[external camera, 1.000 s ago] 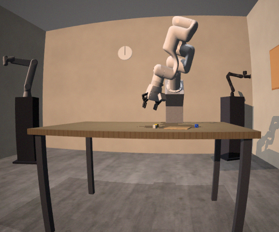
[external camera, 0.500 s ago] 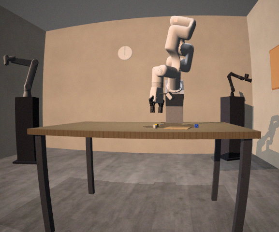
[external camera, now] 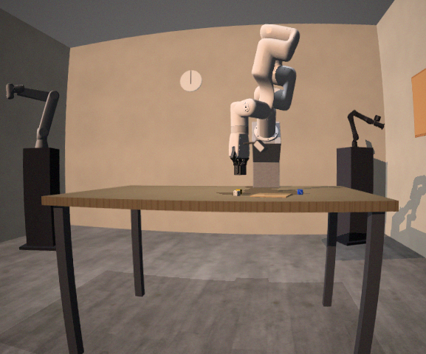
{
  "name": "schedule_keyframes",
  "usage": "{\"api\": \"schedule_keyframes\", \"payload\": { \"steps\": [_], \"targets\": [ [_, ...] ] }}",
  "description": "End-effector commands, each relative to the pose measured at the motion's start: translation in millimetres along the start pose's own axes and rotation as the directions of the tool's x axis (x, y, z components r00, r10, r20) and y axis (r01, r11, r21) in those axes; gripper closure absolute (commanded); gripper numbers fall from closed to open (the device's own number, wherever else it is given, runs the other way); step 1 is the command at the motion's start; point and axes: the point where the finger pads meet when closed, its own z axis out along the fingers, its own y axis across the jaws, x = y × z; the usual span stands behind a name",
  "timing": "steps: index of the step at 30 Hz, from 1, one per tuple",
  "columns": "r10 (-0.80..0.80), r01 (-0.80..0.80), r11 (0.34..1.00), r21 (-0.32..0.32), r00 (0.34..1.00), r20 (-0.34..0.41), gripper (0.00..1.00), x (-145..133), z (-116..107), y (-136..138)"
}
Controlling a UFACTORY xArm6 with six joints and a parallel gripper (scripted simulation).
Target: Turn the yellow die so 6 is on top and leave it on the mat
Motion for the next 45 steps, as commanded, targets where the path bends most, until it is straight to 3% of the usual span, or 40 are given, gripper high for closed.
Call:
{"api": "schedule_keyframes", "payload": {
  "steps": [1,45],
  "targets": [
    [0.0,0.0,1.0,-0.001,1.0,0.0,0.64,0.0,-0.2,0.5],
    [-0.001,0.001,1.0,-0.001,1.0,0.0,0.64,0.1,6.2,0.4]
  ]
}}
